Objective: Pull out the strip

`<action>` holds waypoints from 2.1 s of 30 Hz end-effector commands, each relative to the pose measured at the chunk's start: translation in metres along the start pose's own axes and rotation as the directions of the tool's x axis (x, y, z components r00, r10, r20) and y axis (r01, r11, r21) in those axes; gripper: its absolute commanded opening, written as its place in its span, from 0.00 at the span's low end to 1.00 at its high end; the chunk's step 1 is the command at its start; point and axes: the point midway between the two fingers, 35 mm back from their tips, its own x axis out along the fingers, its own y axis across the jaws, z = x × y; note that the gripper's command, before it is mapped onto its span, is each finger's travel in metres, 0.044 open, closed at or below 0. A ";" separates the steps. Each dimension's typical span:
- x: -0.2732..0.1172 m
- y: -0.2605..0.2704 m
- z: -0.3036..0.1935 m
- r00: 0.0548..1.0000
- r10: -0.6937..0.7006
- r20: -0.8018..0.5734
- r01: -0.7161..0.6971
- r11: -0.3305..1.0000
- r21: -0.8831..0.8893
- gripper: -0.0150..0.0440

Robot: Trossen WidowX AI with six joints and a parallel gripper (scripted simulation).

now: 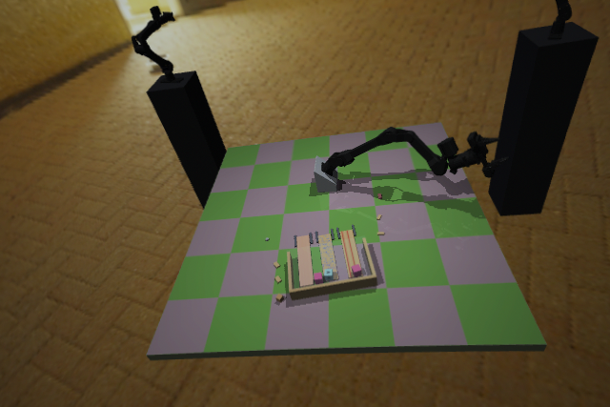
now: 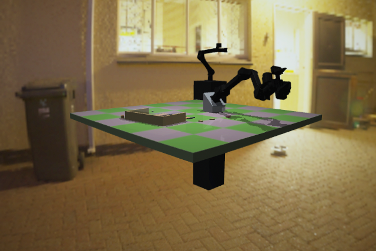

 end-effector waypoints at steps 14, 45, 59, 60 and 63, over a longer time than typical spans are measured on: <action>-0.059 0.043 -0.181 0.894 0.437 -0.099 -0.437 0.899 0.023 0.93; -0.468 -0.169 -0.408 0.039 0.747 -0.663 0.358 0.609 0.708 0.93; -0.545 -0.208 -0.365 -0.025 0.744 -0.668 0.790 0.424 0.443 0.93; -0.545 -0.208 -0.365 -0.025 0.744 -0.668 0.790 0.424 0.443 0.93; -0.545 -0.207 -0.366 -0.029 0.747 -0.665 0.790 0.425 0.442 0.89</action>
